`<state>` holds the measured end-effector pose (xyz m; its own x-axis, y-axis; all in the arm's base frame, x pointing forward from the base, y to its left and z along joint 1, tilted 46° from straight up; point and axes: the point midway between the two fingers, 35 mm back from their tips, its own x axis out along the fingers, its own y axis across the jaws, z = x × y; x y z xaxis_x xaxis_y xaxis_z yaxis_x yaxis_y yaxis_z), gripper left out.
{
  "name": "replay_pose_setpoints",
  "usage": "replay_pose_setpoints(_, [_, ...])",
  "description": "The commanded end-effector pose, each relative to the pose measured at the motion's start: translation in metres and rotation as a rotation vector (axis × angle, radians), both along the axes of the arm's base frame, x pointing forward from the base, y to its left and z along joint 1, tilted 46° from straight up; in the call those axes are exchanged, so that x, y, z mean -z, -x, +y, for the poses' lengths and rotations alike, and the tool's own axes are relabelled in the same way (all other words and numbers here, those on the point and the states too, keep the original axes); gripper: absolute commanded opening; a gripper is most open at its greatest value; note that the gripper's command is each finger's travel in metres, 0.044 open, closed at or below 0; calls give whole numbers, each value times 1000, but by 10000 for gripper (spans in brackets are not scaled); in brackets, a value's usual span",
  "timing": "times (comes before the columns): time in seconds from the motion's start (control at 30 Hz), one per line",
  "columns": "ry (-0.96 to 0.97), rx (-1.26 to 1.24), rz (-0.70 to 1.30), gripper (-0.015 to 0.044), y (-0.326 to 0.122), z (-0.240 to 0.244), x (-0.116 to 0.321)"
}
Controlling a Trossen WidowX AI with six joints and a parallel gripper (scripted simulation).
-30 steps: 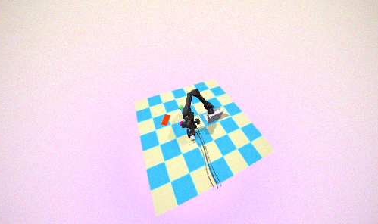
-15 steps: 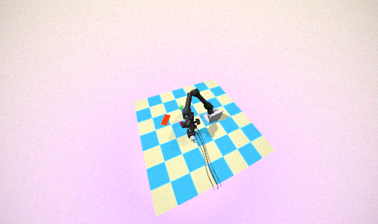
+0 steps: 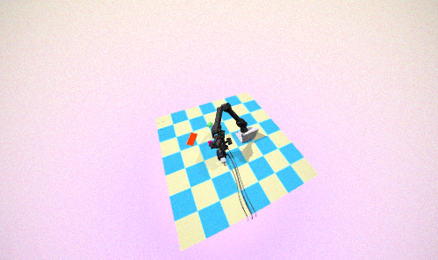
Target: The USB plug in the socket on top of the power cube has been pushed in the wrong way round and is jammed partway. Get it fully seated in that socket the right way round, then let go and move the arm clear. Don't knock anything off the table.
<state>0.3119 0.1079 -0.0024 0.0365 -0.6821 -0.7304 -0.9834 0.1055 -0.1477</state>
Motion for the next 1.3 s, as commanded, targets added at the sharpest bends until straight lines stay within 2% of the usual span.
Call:
replay_pose_setpoints(0.0, [-8,-4,4,0,0,0,1])
replay_pose_setpoints(1.27, [-39,-12,3,0,-1,-1,6])
